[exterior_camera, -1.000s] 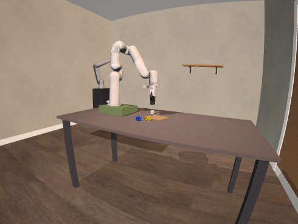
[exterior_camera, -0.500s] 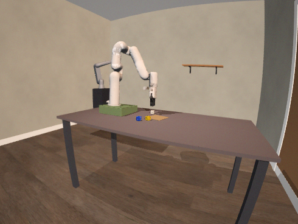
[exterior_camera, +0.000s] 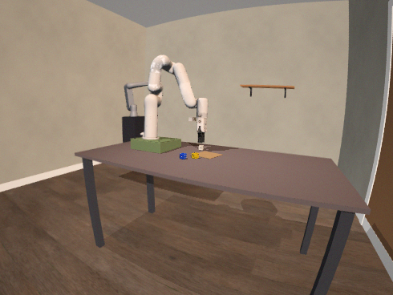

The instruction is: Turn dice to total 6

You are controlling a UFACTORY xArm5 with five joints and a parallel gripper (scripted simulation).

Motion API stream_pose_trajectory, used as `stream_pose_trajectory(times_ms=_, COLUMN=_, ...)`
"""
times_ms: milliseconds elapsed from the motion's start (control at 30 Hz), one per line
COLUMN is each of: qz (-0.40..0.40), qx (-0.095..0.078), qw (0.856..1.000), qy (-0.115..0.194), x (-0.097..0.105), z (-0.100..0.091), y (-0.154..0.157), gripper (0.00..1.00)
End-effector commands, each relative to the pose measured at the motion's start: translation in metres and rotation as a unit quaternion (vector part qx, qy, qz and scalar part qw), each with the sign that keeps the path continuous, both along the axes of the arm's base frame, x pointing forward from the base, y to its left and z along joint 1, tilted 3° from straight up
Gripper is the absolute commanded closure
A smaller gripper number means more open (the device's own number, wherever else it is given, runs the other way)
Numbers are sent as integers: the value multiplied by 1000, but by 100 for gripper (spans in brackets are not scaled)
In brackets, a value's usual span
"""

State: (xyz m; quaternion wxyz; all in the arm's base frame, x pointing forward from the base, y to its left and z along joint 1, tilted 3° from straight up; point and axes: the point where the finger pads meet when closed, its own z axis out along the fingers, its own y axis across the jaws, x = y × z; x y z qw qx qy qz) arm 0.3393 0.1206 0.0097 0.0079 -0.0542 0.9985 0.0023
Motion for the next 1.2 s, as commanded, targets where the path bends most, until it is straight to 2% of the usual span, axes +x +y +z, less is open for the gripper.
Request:
stream_pose_trajectory(times_ms=0, qz=0, qx=1, qw=1000, qy=-1, x=1, z=-6, y=1, gripper=53)
stream_pose_trajectory(times_ms=300, qz=0, qx=1, qw=1000, qy=-1, x=1, z=-13, y=1, gripper=53)
stream_pose_trajectory(times_ms=1167, qz=0, qx=1, qw=1000, qy=-1, x=1, z=-15, y=1, gripper=53)
